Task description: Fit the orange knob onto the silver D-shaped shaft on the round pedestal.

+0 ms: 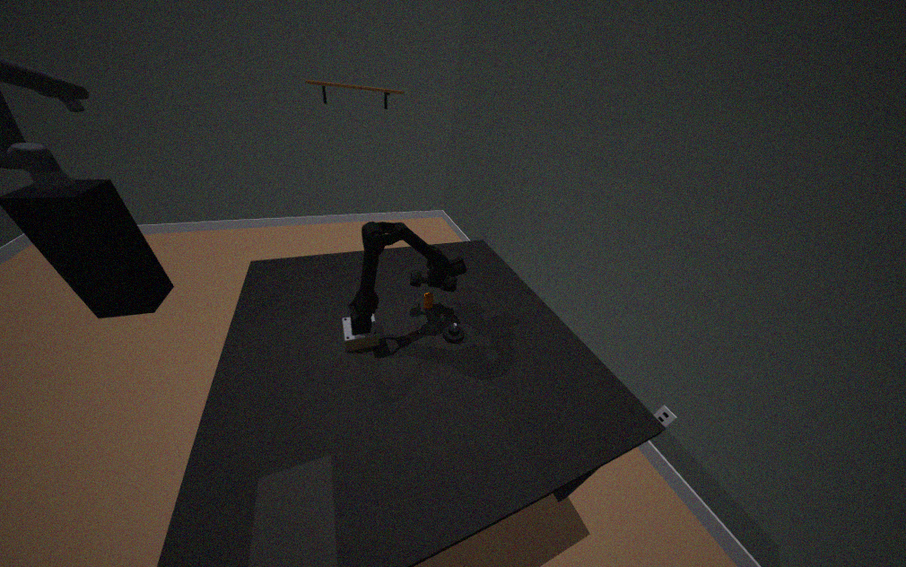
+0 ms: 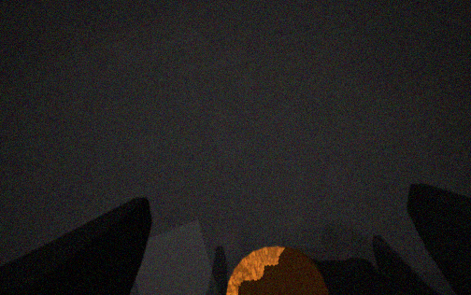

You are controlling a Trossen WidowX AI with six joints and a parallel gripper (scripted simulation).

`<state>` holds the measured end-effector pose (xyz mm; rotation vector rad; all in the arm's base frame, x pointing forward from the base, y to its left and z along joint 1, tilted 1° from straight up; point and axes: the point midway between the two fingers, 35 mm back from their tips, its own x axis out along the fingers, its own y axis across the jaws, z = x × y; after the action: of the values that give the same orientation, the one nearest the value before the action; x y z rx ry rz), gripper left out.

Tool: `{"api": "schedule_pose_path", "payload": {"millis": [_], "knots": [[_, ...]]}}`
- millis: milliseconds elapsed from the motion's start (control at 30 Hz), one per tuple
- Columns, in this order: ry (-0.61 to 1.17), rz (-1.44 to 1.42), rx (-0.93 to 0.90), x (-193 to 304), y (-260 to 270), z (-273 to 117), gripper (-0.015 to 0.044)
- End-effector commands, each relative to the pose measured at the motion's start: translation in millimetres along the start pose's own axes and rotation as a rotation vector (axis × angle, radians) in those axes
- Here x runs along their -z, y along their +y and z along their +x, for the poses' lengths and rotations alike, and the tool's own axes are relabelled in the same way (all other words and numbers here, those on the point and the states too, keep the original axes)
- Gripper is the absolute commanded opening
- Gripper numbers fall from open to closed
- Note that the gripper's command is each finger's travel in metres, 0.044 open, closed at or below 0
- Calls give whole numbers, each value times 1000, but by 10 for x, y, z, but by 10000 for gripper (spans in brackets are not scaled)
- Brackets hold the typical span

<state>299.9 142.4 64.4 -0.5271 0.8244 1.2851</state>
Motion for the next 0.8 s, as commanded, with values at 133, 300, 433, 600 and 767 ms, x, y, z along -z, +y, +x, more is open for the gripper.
{"api": "schedule_pose_path", "payload": {"millis": [133,300,433,600,767], "knots": [[664,-76,126,-195,157,-441,440],[664,-76,126,-195,157,-441,440],[664,-76,126,-195,157,-441,440],[653,64,174,-194,157,-440,440],[598,539,332,-190,156,-435,440]]}}
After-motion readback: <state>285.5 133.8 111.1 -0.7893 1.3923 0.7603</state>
